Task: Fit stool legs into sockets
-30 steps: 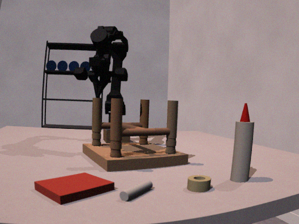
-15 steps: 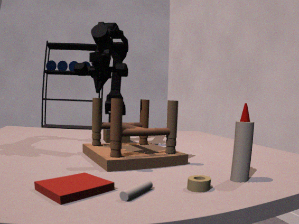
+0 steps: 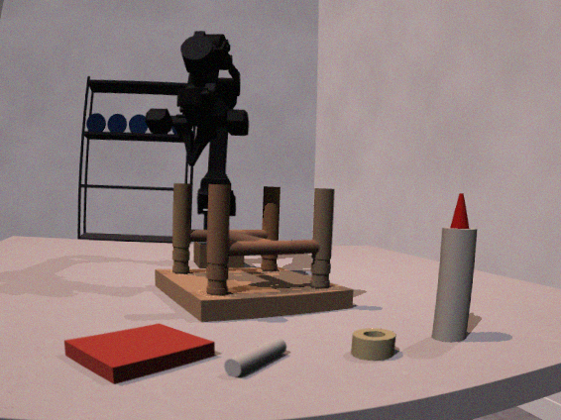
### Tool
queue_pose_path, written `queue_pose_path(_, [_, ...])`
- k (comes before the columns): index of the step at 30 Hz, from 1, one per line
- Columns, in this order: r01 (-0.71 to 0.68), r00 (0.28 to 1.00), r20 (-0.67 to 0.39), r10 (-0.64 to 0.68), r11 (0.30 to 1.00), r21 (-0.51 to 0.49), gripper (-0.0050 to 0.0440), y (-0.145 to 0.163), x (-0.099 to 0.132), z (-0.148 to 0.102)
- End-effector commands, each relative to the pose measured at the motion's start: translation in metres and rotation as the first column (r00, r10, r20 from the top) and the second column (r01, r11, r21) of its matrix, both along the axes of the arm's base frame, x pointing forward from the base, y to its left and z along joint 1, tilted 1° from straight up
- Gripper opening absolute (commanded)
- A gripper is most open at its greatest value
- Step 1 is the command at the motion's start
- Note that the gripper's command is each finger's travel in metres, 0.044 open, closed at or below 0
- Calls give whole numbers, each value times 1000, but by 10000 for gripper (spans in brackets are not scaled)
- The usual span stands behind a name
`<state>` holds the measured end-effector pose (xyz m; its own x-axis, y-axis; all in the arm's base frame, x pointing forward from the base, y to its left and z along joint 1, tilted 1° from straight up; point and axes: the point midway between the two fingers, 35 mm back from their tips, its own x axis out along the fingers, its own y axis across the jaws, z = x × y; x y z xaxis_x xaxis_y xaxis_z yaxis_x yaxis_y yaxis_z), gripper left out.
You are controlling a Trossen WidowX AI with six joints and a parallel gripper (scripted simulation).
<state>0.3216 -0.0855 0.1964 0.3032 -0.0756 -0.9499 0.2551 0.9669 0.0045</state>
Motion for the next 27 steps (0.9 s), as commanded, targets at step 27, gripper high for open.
queue_pose_path(27, [-499, 865, -43, 499, 866, 14, 0, 201, 111, 12])
